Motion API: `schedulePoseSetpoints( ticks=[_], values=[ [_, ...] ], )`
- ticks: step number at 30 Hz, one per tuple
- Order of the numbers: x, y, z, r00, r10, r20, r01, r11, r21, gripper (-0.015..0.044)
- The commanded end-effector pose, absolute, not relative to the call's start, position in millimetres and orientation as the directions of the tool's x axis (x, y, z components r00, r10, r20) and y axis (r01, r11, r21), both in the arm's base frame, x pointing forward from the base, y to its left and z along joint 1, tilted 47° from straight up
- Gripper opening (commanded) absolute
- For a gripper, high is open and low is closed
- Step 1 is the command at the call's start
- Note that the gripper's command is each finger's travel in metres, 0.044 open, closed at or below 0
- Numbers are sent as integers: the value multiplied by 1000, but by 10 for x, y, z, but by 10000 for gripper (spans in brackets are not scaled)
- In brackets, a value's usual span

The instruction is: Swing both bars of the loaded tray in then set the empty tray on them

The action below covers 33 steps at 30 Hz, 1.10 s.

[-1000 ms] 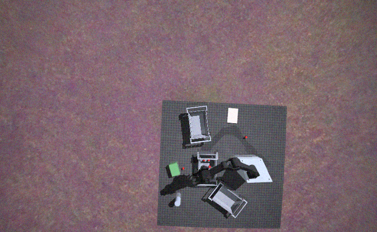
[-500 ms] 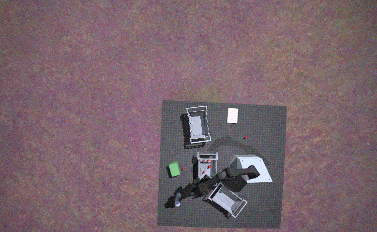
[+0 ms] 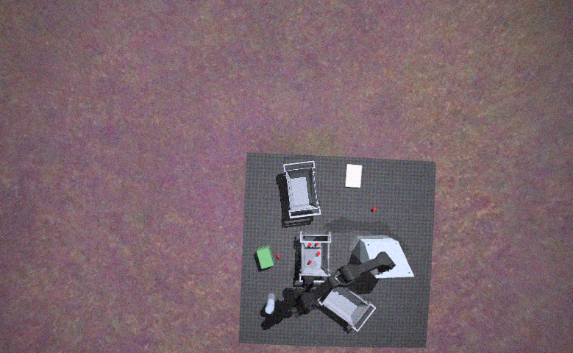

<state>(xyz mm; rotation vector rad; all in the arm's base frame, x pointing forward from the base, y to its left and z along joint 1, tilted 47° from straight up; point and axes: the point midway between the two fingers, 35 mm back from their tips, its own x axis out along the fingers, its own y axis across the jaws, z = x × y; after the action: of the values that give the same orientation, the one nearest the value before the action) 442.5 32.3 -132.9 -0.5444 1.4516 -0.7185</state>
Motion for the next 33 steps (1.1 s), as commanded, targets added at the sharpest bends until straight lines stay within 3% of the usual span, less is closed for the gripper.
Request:
schedulePoseSetpoints(
  ticks=[1, 16, 33],
  values=[
    [4442, 304, -1350, -22, -722, -691, 90, 687, -721, 86],
    [4425, -117, -1743, -23, -724, -689, 90, 685, -723, 86],
    [4402, -108, -1247, -23, -724, -689, 90, 685, -723, 86]
  ],
)
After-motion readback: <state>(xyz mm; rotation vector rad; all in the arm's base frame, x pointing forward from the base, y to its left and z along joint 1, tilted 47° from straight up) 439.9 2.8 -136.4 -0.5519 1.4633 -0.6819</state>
